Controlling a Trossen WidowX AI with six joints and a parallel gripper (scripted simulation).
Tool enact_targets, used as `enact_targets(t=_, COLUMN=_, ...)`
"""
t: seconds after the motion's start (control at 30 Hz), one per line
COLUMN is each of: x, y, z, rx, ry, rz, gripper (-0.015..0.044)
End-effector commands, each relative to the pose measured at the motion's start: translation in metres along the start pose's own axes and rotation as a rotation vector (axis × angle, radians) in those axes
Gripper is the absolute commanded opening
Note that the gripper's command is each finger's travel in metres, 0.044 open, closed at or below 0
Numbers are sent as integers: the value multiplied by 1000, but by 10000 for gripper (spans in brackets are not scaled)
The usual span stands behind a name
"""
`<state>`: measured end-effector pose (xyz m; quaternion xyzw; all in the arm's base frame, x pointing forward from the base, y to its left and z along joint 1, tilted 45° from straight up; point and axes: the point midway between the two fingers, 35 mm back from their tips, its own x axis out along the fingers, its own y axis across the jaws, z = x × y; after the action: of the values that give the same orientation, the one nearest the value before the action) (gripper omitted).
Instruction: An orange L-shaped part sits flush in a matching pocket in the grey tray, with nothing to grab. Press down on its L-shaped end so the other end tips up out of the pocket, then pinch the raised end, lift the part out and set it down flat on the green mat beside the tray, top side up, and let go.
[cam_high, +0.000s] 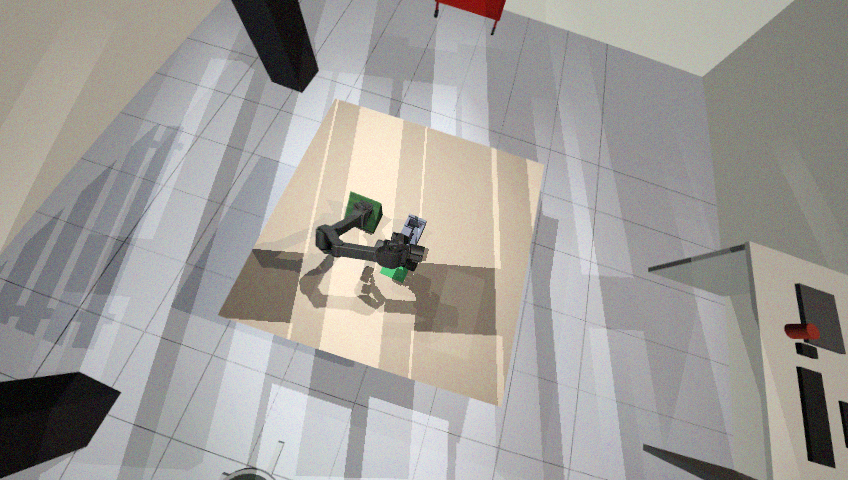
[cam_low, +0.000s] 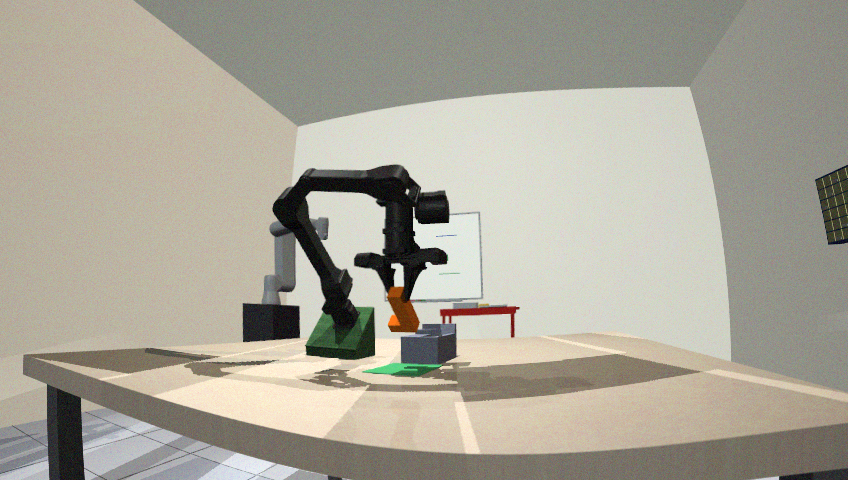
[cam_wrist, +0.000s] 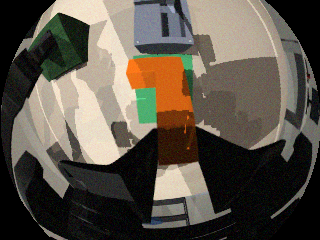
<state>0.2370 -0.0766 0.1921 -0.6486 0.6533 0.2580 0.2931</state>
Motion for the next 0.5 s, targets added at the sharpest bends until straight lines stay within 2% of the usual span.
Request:
enact_targets(t=0.0, x=5, y=0, z=-1, rx=-6, ry=6, rz=-3, gripper=0)
enact_targets(t=0.47, x=27, y=0, z=-1, rx=-5, ry=6, rz=-4, gripper=0)
